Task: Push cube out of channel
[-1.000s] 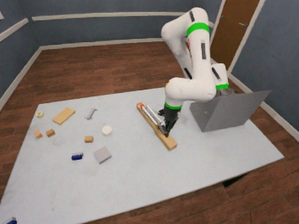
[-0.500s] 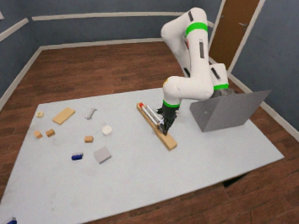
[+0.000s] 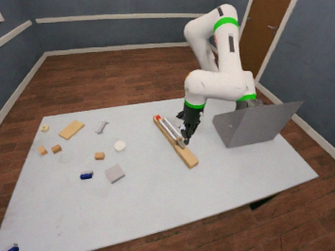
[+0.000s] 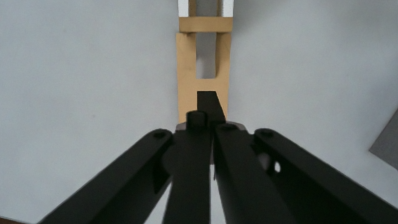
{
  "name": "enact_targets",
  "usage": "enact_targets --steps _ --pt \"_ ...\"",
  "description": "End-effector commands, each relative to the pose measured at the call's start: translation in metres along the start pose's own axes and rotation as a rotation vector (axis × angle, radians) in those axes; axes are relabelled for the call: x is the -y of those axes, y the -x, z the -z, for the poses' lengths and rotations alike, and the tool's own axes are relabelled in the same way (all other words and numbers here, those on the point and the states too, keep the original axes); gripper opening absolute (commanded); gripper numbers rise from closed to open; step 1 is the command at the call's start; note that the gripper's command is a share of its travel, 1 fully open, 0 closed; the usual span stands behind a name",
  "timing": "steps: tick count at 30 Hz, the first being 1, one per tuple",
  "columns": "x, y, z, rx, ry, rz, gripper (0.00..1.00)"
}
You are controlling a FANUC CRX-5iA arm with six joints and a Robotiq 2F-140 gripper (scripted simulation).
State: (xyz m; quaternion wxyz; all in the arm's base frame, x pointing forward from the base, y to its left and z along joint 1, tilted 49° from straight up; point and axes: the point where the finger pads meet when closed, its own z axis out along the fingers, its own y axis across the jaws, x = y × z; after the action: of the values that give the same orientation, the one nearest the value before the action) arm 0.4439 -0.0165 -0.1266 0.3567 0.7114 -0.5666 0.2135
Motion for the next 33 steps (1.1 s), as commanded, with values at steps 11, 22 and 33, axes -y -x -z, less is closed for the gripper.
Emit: enact_targets --steps 11,22,33 --pt "0.001 0.000 0.001 0.000 -0.002 0.000 0.10" --pt "0.001 0.000 0.001 0.000 -0.002 0.000 0.10" --pt "0.009 -0.027 0.004 0.008 -0.005 0.005 0.10"
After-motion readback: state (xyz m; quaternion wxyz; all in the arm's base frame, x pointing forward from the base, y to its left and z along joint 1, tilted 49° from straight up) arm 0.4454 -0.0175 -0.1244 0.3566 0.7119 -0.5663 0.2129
